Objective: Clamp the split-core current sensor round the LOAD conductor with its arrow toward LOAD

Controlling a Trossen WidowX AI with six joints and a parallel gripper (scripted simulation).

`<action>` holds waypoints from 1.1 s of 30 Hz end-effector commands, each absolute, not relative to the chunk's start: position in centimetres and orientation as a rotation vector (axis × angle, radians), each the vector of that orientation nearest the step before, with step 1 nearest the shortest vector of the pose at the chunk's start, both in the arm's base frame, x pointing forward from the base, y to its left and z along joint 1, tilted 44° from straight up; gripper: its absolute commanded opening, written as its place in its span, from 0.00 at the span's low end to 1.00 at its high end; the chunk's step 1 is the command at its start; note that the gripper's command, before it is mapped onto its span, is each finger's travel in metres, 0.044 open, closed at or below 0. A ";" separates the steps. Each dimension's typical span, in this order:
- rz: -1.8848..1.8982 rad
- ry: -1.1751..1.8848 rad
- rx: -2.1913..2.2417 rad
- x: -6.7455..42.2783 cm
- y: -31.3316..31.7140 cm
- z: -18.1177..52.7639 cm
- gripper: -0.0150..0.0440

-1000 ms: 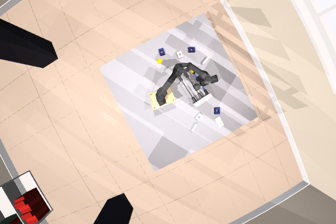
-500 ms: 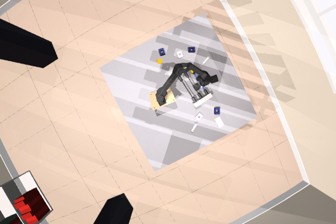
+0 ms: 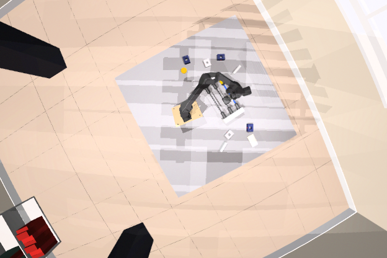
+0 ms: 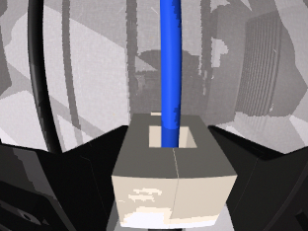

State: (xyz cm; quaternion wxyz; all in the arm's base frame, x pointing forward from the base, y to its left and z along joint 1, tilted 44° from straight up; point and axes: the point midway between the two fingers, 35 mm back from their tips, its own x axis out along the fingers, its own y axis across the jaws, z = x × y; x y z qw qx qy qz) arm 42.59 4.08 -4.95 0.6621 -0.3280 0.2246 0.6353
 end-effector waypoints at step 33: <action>1.436 0.503 -0.747 42.7 4.2 -5.0 0.70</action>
